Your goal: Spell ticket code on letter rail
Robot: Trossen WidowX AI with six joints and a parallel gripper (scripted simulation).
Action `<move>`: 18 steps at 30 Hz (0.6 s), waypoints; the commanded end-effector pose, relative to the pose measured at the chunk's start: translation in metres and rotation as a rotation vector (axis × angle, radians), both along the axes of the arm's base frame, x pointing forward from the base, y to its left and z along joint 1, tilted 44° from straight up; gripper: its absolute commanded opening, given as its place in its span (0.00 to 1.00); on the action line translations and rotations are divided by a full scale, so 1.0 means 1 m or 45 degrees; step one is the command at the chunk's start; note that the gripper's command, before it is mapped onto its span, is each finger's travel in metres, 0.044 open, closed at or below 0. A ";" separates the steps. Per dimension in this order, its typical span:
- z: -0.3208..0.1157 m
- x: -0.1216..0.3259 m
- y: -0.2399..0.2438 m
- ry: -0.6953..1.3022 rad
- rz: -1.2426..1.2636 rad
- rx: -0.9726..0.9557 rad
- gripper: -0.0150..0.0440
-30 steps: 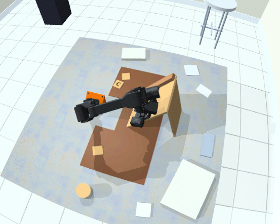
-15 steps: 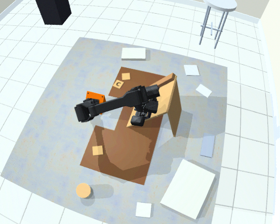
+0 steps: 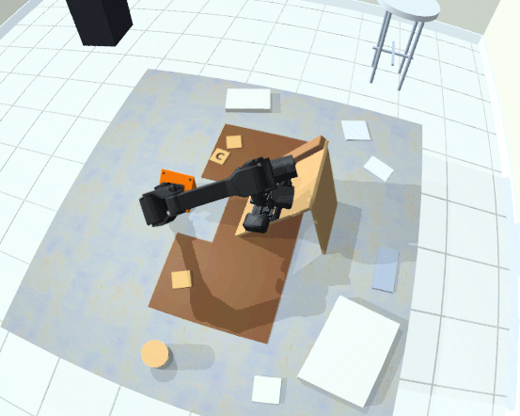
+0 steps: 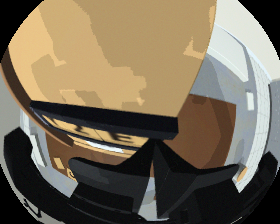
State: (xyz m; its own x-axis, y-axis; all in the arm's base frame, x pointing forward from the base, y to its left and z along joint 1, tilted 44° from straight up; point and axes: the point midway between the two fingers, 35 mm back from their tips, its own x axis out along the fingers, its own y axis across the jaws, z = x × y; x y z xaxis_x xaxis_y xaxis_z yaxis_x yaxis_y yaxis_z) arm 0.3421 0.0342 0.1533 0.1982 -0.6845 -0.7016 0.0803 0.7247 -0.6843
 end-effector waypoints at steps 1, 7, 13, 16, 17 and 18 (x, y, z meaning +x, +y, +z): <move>-0.001 0.001 0.001 -0.006 -0.006 0.001 0.25; -0.003 0.001 0.003 -0.006 -0.006 0.002 0.25; -0.002 0.000 0.003 -0.006 -0.006 0.002 0.25; 0.000 -0.004 0.004 -0.005 -0.006 0.002 0.25; 0.001 -0.005 0.005 -0.005 -0.006 0.002 0.25; 0.001 -0.006 0.005 -0.005 -0.006 0.002 0.25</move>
State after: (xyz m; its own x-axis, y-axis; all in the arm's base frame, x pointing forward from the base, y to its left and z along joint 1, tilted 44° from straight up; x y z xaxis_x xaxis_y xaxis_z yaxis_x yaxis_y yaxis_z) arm 0.3401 0.0369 0.1534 0.1994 -0.6884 -0.6974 0.0844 0.7211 -0.6876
